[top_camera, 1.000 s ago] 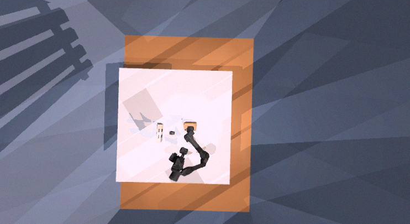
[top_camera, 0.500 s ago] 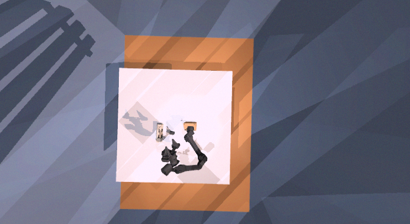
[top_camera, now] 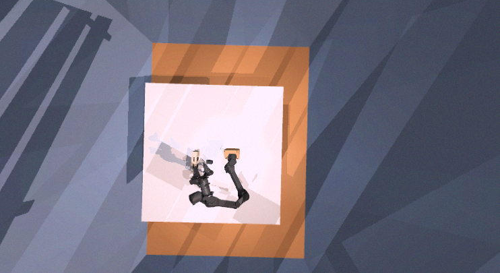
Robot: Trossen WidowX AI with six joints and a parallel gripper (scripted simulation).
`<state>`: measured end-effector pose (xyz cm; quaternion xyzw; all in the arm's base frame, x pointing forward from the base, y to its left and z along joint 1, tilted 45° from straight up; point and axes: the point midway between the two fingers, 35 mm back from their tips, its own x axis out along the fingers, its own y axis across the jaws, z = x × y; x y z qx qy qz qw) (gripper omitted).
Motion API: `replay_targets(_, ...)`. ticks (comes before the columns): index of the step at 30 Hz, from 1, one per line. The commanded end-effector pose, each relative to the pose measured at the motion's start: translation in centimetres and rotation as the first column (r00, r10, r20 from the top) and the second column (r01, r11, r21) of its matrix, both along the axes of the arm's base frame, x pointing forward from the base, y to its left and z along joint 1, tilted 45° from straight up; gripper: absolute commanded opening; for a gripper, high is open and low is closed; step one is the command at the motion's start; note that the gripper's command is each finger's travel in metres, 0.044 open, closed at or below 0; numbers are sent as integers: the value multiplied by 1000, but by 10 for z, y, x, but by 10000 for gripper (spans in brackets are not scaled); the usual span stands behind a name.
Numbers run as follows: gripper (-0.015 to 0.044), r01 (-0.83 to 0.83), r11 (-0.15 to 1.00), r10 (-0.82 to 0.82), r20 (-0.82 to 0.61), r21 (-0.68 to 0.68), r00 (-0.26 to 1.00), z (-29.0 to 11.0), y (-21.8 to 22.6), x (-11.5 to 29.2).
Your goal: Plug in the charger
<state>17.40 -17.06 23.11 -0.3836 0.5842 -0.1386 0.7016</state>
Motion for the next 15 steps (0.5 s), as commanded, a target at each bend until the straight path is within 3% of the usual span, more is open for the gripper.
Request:
replay_targets(1, 440, -26, 994, 27, -8, 106, 1000, -22, 10, 12)
replay_targets(15, 440, -48, 874, 59, -9, 483, 998, -81, 60, 46)
